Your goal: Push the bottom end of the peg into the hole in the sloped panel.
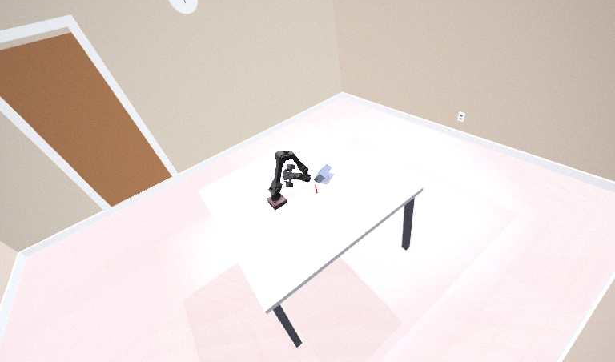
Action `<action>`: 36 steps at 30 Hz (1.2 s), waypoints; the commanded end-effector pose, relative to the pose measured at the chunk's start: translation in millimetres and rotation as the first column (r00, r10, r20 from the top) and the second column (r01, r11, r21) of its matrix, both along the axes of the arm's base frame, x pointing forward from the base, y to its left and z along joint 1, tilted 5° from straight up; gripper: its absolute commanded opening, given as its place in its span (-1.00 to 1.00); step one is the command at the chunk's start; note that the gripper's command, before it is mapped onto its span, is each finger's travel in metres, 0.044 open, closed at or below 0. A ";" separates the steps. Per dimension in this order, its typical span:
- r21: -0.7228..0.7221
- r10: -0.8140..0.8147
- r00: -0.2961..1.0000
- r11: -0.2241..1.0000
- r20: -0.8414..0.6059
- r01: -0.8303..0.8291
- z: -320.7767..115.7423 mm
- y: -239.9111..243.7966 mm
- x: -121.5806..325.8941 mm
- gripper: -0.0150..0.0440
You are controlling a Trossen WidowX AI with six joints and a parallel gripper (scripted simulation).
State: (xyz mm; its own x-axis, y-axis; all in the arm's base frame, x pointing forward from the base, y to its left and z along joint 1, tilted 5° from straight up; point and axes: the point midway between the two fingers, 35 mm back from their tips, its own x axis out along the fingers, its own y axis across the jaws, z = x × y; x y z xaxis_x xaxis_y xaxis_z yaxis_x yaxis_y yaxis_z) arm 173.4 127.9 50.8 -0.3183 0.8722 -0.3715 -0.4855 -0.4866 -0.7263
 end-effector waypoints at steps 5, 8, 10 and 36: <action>-0.008 0.046 0.993 0.999 0.108 -0.046 -1.2 -6.2 5.2 1.00; -0.020 0.088 0.976 0.996 0.198 -0.086 -2.0 -11.8 9.8 1.00; -0.030 0.117 0.960 0.993 0.255 -0.113 -2.5 -15.7 13.0 1.00; -0.335 0.510 0.449 0.847 0.734 -0.414 -0.8 -76.9 54.3 1.00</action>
State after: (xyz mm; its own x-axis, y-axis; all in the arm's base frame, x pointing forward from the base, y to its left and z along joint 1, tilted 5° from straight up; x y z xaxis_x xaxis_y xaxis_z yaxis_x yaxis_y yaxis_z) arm 220.0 61.6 47.1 -0.2368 0.6709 -0.7027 0.4531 -0.5635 -0.6907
